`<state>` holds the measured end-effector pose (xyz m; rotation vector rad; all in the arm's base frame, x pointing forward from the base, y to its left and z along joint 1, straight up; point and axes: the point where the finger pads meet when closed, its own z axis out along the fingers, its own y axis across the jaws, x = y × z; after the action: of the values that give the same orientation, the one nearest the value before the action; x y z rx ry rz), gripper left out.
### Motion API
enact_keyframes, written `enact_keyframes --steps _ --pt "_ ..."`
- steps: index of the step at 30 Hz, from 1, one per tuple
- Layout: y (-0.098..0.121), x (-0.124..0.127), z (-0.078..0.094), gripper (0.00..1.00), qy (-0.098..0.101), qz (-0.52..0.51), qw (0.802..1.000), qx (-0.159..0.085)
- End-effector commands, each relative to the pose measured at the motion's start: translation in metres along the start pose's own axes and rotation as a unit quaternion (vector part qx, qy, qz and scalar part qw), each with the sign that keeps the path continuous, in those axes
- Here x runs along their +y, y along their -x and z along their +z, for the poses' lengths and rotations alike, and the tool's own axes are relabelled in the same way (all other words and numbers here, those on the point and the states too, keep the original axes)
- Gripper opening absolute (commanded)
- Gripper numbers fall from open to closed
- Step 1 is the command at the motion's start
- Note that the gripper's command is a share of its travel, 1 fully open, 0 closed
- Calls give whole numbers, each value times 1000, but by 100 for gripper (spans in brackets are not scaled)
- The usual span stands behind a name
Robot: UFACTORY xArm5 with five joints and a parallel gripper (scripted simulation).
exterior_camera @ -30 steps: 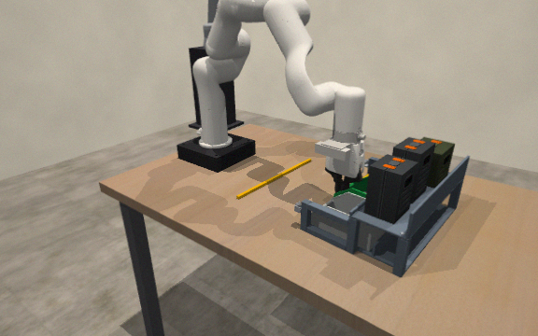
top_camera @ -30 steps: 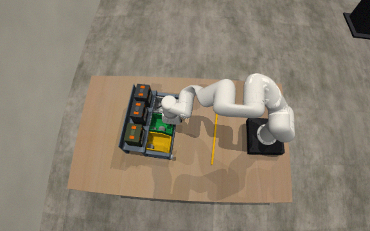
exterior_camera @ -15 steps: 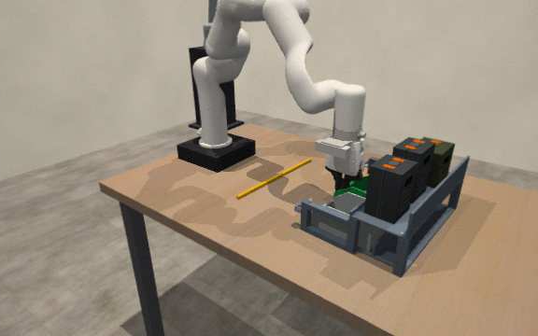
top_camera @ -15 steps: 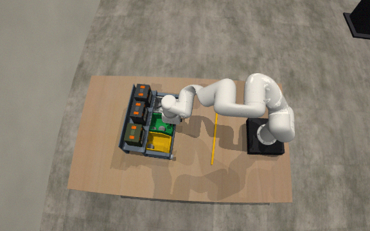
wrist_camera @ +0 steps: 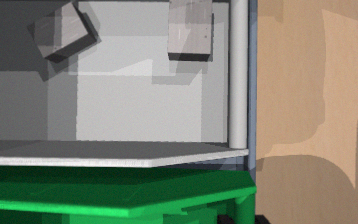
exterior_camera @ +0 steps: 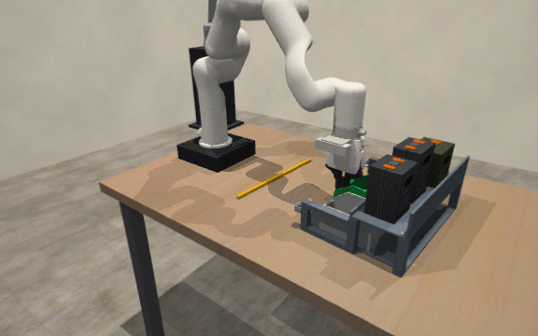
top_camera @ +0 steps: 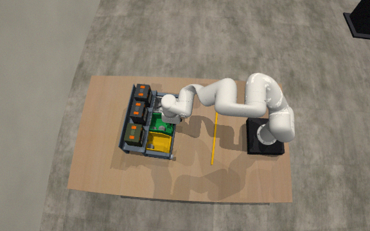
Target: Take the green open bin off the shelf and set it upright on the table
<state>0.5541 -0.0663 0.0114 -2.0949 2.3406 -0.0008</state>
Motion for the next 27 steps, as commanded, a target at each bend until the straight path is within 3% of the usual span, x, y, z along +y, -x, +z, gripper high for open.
enact_keyframes --steps 1,13,27 --pt "0 -2 -4 0 -3 0 1000 3" --pt "0 -2 -4 0 -3 0 1000 3" --pt "0 23 -4 0 -3 0 1000 3"
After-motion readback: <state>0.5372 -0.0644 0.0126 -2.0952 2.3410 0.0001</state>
